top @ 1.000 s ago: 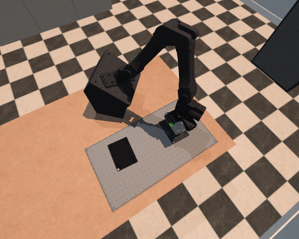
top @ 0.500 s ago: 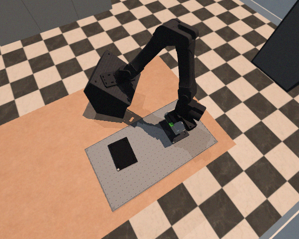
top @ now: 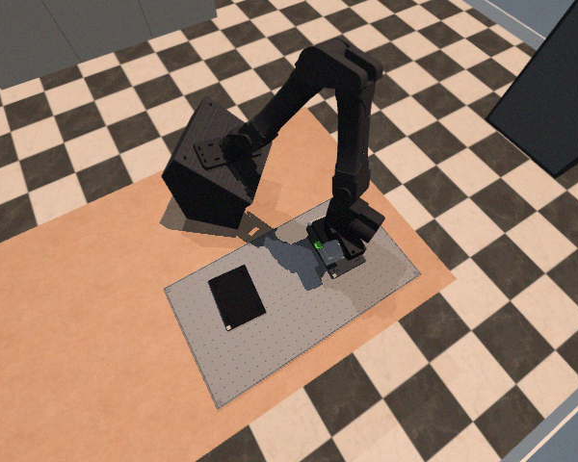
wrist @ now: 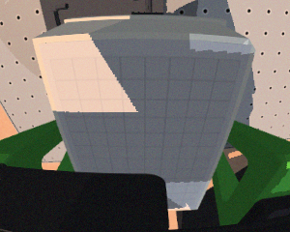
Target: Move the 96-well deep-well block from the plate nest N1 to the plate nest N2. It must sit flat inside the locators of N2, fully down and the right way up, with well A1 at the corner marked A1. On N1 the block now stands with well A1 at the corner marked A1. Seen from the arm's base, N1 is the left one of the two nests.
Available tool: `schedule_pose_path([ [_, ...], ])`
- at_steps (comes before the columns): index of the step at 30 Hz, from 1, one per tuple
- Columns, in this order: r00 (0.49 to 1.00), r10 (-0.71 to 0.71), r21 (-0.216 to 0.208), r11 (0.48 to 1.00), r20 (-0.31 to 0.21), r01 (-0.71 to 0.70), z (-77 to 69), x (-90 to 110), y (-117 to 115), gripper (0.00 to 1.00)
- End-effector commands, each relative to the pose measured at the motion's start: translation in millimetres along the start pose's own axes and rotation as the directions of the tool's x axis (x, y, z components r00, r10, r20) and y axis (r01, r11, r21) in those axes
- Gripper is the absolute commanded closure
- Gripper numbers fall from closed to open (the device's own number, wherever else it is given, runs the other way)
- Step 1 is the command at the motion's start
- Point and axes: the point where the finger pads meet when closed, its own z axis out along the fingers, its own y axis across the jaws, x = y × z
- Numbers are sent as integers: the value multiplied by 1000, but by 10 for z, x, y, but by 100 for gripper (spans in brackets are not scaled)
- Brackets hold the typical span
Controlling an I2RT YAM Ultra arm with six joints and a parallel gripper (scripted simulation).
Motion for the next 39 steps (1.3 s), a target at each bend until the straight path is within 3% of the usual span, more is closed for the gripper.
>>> schedule_pose_path([
  [1, 999, -22, -18, 1000, 26, 23, -49, -72, -42, 100],
  [39, 999, -22, -15, 1000, 25, 23, -29, -107, -1117, 100],
])
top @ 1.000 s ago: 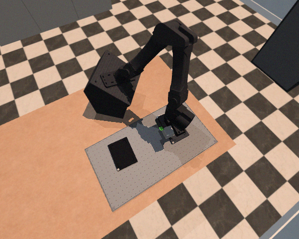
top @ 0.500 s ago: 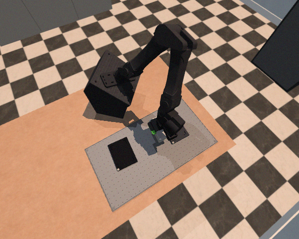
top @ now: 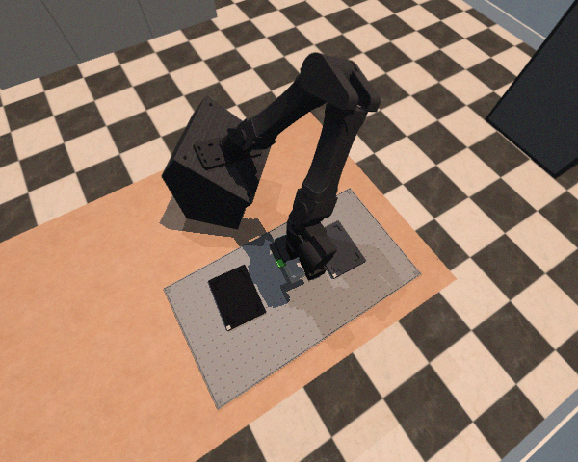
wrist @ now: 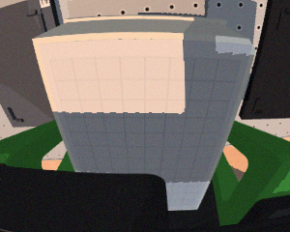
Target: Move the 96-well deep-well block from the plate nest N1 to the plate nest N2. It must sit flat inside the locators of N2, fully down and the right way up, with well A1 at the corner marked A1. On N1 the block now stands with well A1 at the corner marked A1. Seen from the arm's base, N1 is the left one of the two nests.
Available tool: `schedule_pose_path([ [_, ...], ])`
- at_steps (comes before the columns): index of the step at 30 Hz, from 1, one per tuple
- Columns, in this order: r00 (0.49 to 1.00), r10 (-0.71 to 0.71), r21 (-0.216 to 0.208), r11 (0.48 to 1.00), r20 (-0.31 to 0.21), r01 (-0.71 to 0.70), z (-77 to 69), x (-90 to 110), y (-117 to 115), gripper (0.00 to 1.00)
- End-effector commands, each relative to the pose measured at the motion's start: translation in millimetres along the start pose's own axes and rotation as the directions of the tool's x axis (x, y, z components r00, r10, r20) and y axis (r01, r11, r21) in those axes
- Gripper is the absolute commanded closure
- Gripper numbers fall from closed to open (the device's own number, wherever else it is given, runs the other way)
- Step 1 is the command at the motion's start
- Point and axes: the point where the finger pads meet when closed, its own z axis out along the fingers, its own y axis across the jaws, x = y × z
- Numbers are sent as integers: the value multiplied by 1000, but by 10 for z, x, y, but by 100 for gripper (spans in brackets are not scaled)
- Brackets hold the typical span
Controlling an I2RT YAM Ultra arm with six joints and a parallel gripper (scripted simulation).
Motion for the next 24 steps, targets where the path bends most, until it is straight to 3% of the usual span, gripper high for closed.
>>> schedule_pose_path([
  [1, 1000, -25, -10, 1000, 18, 26, -26, -48, -51, 100],
  [24, 1000, -25, -8, 1000, 17, 25, -20, -73, -757, 100],
])
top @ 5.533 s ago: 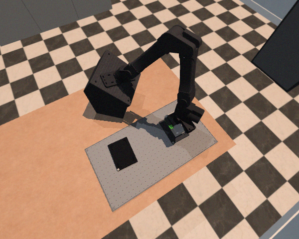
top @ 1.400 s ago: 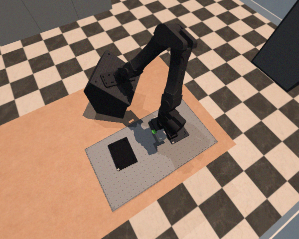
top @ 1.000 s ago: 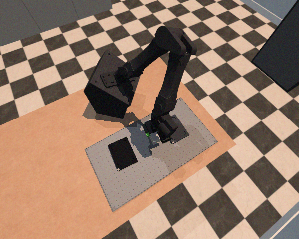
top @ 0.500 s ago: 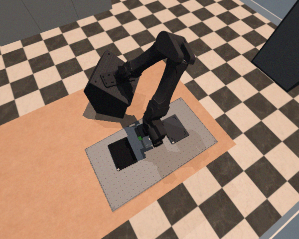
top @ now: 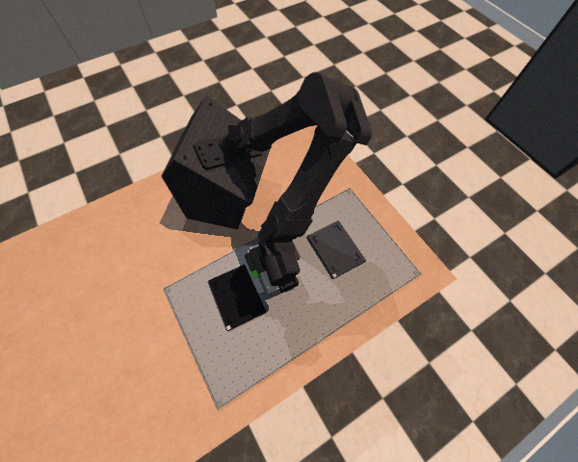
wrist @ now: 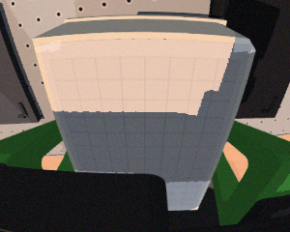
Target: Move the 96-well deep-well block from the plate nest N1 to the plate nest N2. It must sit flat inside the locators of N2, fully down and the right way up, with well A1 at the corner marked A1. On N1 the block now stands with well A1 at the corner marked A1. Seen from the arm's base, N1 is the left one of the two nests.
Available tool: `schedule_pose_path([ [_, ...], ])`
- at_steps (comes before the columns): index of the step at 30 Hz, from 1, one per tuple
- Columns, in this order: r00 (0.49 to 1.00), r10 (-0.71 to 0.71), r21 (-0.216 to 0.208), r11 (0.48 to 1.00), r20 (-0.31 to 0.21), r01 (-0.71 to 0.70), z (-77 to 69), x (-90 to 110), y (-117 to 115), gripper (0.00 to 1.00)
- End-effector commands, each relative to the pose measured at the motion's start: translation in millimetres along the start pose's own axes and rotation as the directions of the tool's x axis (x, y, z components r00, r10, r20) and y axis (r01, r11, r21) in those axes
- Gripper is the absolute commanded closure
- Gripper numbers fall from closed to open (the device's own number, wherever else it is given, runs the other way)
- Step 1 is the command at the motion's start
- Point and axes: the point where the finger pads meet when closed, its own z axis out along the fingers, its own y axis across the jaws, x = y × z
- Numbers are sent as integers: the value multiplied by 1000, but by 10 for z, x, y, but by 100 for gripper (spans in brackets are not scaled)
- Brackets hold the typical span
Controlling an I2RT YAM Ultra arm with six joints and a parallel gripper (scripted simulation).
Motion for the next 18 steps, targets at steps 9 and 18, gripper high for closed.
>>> schedule_pose_path([
  [9, 999, -27, 2, 1000, 28, 27, -62, -101, -306, 100],
  [18, 999, -27, 3, 1000, 28, 27, -64, -113, -609, 100],
])
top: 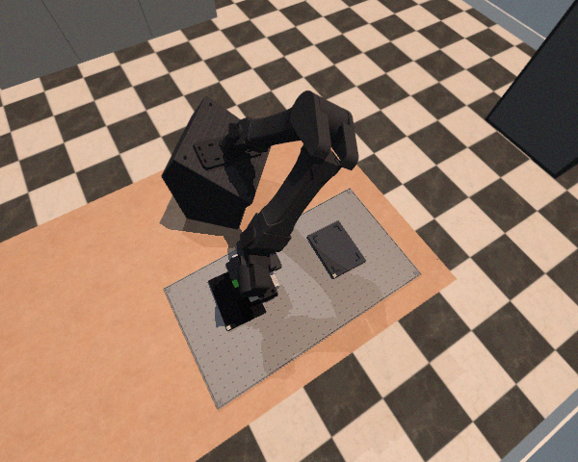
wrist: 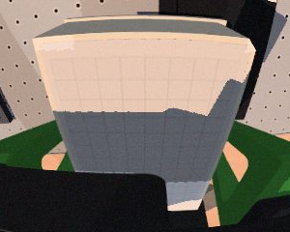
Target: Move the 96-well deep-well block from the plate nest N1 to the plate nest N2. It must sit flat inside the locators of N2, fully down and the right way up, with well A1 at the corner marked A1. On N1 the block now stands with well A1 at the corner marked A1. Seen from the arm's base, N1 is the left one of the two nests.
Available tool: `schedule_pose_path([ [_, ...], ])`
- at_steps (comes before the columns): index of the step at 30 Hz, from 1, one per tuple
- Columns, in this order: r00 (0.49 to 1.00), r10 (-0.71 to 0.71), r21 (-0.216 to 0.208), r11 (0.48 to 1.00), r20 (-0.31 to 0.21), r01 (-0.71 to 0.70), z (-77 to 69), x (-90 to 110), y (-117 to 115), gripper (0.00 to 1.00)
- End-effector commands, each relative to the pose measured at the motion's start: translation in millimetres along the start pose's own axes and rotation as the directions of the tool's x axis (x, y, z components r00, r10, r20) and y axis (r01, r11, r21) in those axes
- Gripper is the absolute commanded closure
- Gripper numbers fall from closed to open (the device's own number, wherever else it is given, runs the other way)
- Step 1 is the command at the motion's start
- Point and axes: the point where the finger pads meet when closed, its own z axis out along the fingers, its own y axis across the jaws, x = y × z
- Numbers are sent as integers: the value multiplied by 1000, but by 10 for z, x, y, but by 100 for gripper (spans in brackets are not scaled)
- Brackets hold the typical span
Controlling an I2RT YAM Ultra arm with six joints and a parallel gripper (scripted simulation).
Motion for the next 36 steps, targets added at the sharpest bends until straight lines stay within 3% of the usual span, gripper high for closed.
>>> schedule_pose_path([
  [1, 999, -25, 6, 1000, 28, 25, -72, -91, -121, 100],
  [22, 999, -25, 7, 1000, 28, 25, -79, -116, -761, 100],
  [36, 999, -25, 7, 1000, 28, 25, -79, -123, -770, 100],
])
